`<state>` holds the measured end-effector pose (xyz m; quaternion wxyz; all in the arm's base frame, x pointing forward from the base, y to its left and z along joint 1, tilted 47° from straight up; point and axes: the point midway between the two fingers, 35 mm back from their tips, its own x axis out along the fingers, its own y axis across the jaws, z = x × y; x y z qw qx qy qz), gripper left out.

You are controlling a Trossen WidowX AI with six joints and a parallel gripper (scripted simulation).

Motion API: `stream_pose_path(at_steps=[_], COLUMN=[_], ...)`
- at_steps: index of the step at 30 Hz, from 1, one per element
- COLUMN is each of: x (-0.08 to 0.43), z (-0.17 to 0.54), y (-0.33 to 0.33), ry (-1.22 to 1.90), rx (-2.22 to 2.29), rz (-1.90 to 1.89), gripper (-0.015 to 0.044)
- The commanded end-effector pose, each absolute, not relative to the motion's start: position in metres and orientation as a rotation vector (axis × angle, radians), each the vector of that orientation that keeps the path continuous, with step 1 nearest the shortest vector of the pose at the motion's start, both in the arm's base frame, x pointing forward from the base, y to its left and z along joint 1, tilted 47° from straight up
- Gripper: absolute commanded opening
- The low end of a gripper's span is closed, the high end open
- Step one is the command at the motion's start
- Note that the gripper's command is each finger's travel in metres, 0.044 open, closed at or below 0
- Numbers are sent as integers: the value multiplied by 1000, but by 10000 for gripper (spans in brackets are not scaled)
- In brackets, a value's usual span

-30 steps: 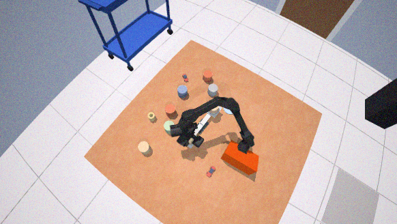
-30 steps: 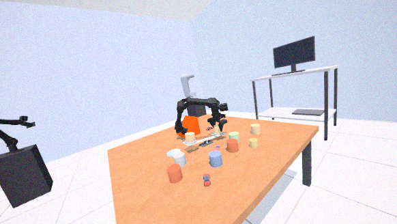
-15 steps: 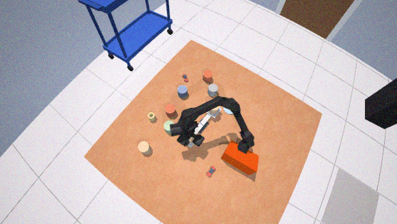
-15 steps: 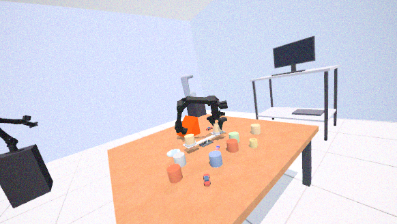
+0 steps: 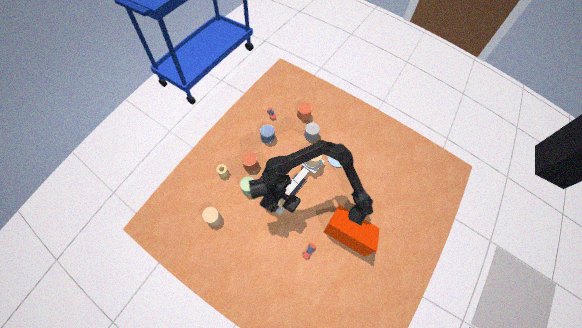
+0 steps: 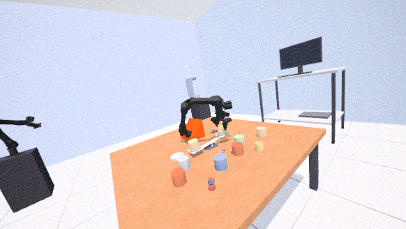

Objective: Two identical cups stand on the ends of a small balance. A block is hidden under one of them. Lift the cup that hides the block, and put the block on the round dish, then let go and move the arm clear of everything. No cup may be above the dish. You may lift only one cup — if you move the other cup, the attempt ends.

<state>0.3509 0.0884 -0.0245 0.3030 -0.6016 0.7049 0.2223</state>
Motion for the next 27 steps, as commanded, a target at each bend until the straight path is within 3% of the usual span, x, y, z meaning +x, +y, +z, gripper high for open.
stream_pose_path(at_steps=[1, 27], x=[357, 358], z=[-19, 6], y=[101, 125], ry=[1821, 1789], rx=[-1596, -1624], rz=[590, 621], gripper=[0, 0])
